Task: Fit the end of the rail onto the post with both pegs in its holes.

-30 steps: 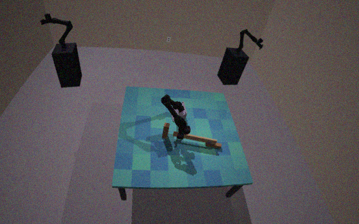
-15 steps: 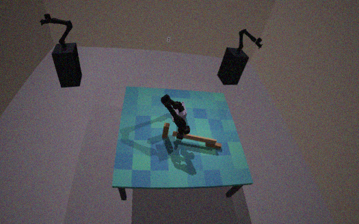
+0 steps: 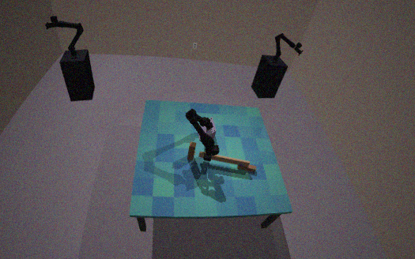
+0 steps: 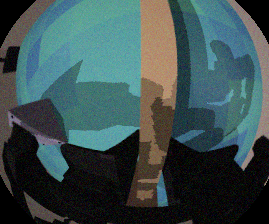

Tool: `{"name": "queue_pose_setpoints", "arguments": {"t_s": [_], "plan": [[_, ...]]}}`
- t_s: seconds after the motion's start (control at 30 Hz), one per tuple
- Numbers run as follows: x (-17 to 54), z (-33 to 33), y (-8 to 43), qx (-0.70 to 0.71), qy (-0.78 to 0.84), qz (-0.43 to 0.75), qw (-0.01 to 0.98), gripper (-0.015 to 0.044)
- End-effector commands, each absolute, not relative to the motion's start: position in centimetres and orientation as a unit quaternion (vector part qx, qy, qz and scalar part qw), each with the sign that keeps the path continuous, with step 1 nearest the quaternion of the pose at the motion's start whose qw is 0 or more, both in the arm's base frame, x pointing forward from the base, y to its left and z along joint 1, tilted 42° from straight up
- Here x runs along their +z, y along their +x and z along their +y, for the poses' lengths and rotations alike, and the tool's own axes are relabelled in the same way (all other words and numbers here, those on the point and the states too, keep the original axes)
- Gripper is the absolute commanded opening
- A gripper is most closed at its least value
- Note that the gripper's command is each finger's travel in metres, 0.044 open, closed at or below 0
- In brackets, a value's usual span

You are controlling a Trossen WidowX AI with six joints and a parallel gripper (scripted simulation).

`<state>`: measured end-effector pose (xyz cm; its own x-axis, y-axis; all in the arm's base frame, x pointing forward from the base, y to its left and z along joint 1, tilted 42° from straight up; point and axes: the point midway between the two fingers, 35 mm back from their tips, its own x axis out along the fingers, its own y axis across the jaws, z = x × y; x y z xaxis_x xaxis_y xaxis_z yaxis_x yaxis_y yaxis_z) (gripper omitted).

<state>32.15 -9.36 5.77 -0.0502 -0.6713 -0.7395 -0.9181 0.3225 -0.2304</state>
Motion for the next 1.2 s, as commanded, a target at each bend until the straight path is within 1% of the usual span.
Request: {"name": "queue_pose_setpoints", "arguments": {"t_s": [0.0, 1.17], "plan": [[6.13, -9.45, 32.08, 0.154, -0.563, 0.706, 0.402, 0.0], [6.83, -10.16, 31.66, 0.154, -0.563, 0.706, 0.401, 0.0]]}}
